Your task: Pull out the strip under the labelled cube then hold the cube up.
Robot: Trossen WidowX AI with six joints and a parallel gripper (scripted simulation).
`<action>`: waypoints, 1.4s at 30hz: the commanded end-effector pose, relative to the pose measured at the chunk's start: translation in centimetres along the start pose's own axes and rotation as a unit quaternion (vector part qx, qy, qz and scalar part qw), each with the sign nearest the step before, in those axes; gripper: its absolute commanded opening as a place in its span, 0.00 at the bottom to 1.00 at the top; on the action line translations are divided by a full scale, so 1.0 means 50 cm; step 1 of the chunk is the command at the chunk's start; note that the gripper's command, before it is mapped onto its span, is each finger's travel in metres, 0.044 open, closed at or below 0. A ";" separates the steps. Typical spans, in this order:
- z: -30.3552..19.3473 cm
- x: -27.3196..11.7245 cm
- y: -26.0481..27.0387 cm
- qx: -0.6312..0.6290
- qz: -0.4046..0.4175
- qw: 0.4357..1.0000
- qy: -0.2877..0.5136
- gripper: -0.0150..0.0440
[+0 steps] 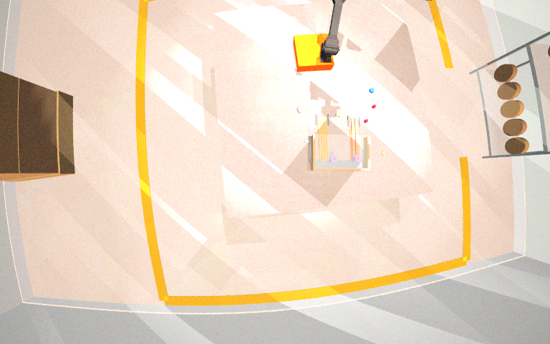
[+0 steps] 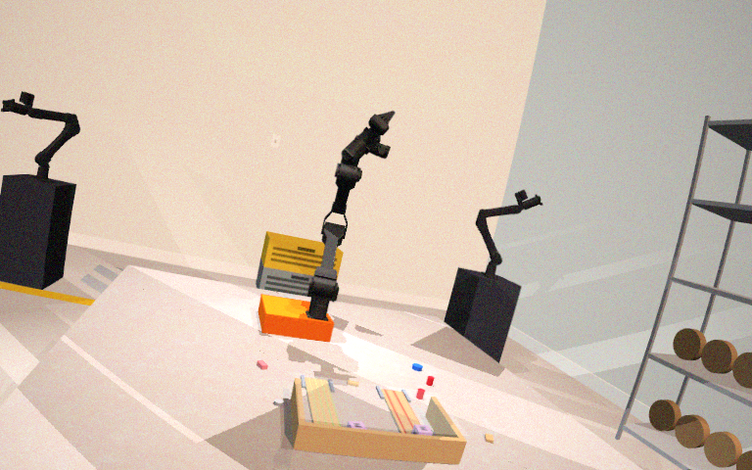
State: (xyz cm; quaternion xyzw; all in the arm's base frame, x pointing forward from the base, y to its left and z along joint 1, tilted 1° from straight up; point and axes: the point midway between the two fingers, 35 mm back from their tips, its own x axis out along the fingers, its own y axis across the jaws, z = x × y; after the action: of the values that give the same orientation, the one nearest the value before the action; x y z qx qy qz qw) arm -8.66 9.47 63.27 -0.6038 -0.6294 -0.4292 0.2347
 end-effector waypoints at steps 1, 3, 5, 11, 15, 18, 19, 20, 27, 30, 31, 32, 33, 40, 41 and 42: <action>-0.001 -0.001 0.005 0.006 0.004 1.000 0.002 0.93; -0.005 -0.011 0.048 0.052 0.033 0.998 0.015 0.93; -0.008 -0.029 0.113 0.121 0.076 0.989 0.036 0.93; 0.014 -0.109 0.300 0.311 0.199 0.922 0.113 0.93; 0.052 -0.183 0.412 0.419 0.276 0.848 0.171 0.93; 0.092 -0.247 0.486 0.487 0.329 0.779 0.218 0.93; 0.108 -0.270 0.508 0.506 0.346 0.754 0.235 0.93; 0.124 -0.294 0.529 0.525 0.362 0.728 0.251 0.93; 0.254 -0.477 0.632 0.610 0.464 0.528 0.367 0.93; 0.316 -0.562 0.651 0.621 0.500 0.436 0.417 0.93; 0.336 -0.589 0.654 0.623 0.511 0.405 0.433 0.93; 0.357 -0.617 0.655 0.622 0.521 0.375 0.449 0.93; 0.377 -0.645 0.655 0.619 0.531 0.344 0.465 0.93; 0.510 -0.840 0.604 0.557 0.589 0.141 0.569 0.93; 0.527 -0.866 0.590 0.542 0.595 0.114 0.582 0.93; 0.542 -0.892 0.574 0.526 0.601 0.087 0.596 0.93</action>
State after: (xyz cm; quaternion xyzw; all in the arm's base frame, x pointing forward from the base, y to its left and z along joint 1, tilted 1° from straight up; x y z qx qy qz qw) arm 32.97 4.10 25.51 -0.0966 0.1277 0.0895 0.9830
